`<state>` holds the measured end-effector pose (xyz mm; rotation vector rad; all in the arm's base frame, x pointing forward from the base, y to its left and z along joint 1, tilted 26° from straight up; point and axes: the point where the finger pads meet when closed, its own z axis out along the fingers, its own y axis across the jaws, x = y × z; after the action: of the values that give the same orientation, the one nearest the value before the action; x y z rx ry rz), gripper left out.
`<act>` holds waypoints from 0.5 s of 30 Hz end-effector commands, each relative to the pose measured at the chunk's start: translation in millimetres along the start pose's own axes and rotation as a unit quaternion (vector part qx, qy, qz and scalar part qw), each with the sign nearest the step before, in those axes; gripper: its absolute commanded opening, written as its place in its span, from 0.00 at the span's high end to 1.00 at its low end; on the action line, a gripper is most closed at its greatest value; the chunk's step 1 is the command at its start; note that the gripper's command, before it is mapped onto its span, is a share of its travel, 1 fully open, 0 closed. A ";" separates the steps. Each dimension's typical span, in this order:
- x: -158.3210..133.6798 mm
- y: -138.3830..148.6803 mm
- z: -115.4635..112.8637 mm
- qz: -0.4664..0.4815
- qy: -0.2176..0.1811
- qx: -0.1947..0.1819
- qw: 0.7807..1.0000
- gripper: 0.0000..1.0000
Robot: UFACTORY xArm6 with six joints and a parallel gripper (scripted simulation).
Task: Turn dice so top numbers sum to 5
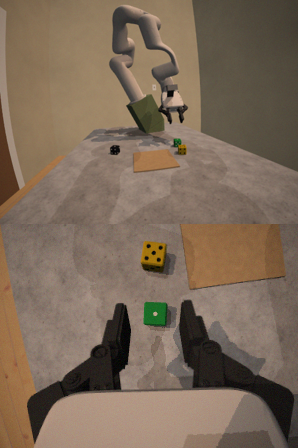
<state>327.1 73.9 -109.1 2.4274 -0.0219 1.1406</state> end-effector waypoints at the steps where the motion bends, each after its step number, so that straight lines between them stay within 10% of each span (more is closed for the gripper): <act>1: 4.4 -1.5 2.8 -0.003 -0.082 -0.002 0.997 0.53; 15: 21.8 0.7 8.9 -0.004 -0.269 -0.013 0.963 0.53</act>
<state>342.5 75.4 -101.6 2.6354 -0.1582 0.6032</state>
